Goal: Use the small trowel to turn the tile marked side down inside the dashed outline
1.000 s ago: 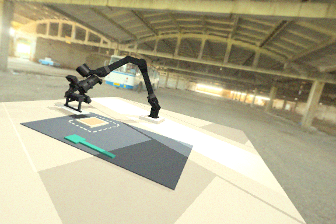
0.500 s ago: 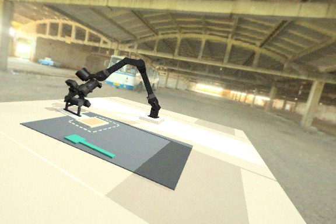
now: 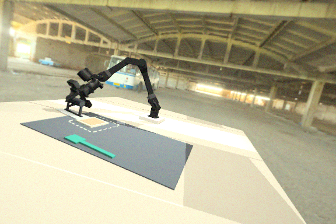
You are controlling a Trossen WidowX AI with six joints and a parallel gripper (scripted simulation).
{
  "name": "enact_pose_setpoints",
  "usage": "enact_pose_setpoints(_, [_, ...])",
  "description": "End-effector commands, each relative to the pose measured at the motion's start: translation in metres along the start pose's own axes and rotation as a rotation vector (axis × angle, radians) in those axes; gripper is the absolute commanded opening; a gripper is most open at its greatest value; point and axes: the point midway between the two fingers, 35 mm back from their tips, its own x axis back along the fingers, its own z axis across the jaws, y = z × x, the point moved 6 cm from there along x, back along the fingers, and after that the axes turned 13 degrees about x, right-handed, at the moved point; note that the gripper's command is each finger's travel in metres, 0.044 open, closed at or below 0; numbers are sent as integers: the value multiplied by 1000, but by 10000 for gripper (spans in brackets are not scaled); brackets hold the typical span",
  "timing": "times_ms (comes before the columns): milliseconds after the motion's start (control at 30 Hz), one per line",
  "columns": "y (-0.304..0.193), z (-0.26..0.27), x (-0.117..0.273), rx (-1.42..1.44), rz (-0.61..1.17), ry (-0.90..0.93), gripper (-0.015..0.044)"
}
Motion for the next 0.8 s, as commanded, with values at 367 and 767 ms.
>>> enact_pose_setpoints(367, [15, 15, 13, 1, 5, 1, 0])
enact_pose_setpoints(767, [31, 25, 25, 2, 4, 1, 0])
